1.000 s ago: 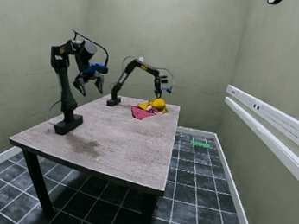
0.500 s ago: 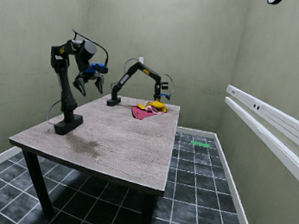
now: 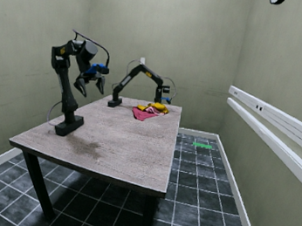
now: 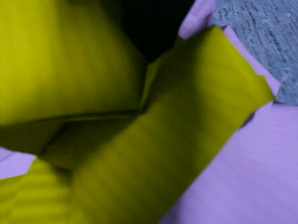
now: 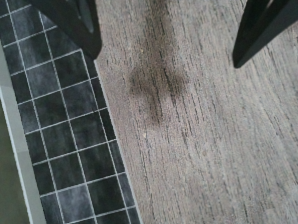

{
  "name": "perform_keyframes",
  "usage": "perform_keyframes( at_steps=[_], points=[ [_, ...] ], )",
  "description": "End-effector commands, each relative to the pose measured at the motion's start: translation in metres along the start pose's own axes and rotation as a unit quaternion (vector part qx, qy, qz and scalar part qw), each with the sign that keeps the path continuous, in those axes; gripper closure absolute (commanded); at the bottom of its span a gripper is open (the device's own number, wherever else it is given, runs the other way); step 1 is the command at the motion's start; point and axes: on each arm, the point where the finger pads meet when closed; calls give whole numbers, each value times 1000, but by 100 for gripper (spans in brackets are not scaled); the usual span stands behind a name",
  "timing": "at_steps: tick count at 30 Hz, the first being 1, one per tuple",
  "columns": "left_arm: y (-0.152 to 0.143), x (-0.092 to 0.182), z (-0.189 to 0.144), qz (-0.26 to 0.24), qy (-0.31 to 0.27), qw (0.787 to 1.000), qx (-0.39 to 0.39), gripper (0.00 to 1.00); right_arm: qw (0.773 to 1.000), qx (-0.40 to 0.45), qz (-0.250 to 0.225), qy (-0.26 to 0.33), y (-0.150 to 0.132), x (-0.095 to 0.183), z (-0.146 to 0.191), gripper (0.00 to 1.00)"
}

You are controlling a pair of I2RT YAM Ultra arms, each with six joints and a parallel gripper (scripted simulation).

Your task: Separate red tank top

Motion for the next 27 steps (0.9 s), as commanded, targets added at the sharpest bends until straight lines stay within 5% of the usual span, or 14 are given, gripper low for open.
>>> perform_keyframes(
  at_steps=[1, 2, 13, 20, 27],
  points=[
    [-19, -26, 0, 45, 11, 999, -8, 100, 999, 3, -49, -8, 22, 21, -4, 8],
    [-16, -24, -1, 41, 10, 999, -9, 8, 999, 3, -49, -8, 22, 21, -4, 8],
    [-6, -20, -5, 24, 2, 1000, -9, 8, 999, 3, -49, -8, 22, 21, -4, 8],
    [13, 12, -6, -27, 0, 1000, -10, 8, 999, 3, -49, -8, 22, 21, -4, 8],
    [2, 9, -4, -17, 4, 1000, -10, 8, 999, 3, -49, -8, 22, 21, -4, 8]
  ],
)
Point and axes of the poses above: on each arm, the point where the finger pads meet when closed, its own x axis back along the fingers, its own z axis across the jaws, y = z × x, and after that the axes turned 13 degrees about x, right-handed
